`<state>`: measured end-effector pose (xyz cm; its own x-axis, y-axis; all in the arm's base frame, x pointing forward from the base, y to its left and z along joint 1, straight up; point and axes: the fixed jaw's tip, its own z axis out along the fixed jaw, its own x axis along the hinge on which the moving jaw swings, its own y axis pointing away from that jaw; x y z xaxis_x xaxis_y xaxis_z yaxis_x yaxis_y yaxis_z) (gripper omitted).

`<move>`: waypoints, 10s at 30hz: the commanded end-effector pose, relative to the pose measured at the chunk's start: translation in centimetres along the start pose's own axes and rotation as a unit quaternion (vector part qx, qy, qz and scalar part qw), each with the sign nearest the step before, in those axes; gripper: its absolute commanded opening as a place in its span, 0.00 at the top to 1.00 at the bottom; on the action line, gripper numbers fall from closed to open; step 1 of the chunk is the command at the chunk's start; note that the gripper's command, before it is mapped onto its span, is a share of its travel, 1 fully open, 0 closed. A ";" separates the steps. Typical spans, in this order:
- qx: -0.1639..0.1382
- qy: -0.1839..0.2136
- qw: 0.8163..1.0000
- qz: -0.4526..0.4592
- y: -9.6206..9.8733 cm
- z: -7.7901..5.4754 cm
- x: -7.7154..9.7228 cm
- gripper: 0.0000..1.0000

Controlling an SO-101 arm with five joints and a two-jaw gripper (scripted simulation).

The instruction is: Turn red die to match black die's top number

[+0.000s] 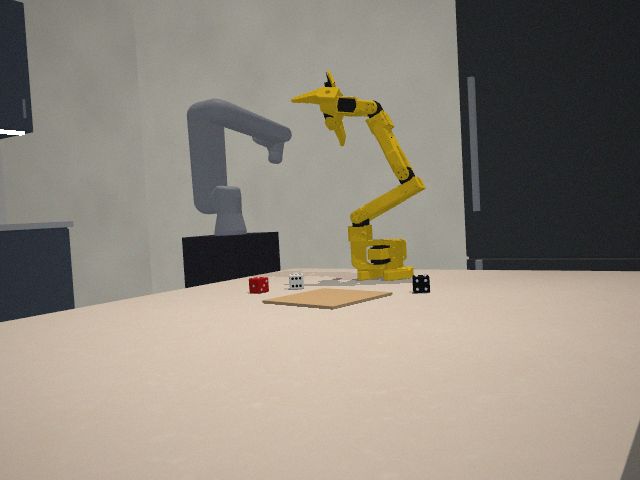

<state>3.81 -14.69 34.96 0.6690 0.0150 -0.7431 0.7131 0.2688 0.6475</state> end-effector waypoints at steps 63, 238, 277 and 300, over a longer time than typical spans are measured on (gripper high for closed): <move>-0.260 0.435 0.848 -0.157 5.5 -4.9 20.7 0.30; -0.157 0.576 0.704 -0.384 -6.3 -4.7 32.5 0.69; -0.155 0.570 0.711 -0.380 -6.1 -4.3 32.3 0.69; -0.155 0.570 0.711 -0.380 -6.1 -4.3 32.3 0.69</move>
<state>19.32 -11.05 4.73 -0.6592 0.4961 -0.5651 0.5776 0.8152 0.0419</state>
